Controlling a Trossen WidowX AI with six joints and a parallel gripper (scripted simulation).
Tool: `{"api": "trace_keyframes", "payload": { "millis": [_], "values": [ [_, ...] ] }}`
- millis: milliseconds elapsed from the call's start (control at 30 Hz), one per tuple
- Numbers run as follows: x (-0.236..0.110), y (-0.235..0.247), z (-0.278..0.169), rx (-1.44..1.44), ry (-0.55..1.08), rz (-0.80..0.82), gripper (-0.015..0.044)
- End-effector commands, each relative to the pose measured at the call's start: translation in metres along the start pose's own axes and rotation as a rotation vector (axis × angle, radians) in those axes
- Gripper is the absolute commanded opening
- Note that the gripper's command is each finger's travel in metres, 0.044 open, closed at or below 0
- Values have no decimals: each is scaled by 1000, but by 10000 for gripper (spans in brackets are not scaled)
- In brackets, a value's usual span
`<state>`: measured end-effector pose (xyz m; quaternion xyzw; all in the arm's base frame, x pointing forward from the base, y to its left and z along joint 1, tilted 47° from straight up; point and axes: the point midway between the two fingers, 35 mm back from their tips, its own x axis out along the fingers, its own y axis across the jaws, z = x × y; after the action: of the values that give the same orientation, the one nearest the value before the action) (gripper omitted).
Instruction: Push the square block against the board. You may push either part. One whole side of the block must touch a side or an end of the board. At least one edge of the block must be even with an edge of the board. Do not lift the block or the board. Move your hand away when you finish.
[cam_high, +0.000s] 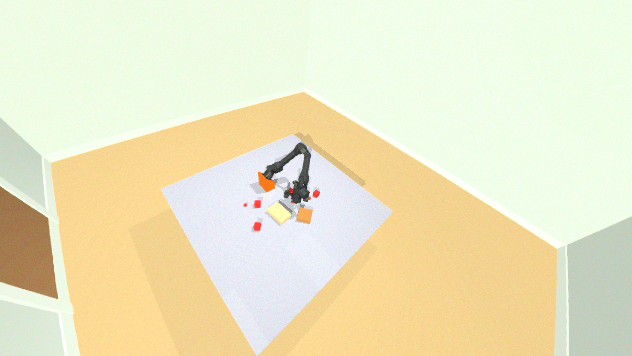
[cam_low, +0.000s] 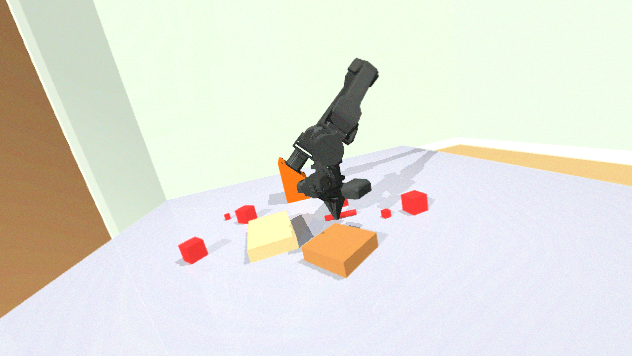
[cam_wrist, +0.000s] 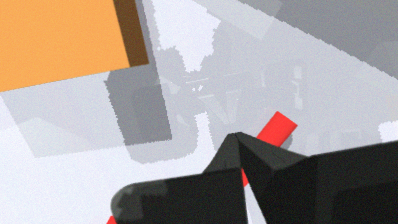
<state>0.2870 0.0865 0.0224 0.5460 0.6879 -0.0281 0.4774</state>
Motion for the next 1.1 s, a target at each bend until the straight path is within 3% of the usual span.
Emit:
{"api": "trace_keyframes", "payload": {
  "millis": [0, 867, 1067],
  "values": [
    [0, 1, 5, -1, 2, 3, 0],
    [1, 2, 46, -3, 3, 5, 0],
    [-54, -1, 42, -2, 2, 3, 0]
  ]
}}
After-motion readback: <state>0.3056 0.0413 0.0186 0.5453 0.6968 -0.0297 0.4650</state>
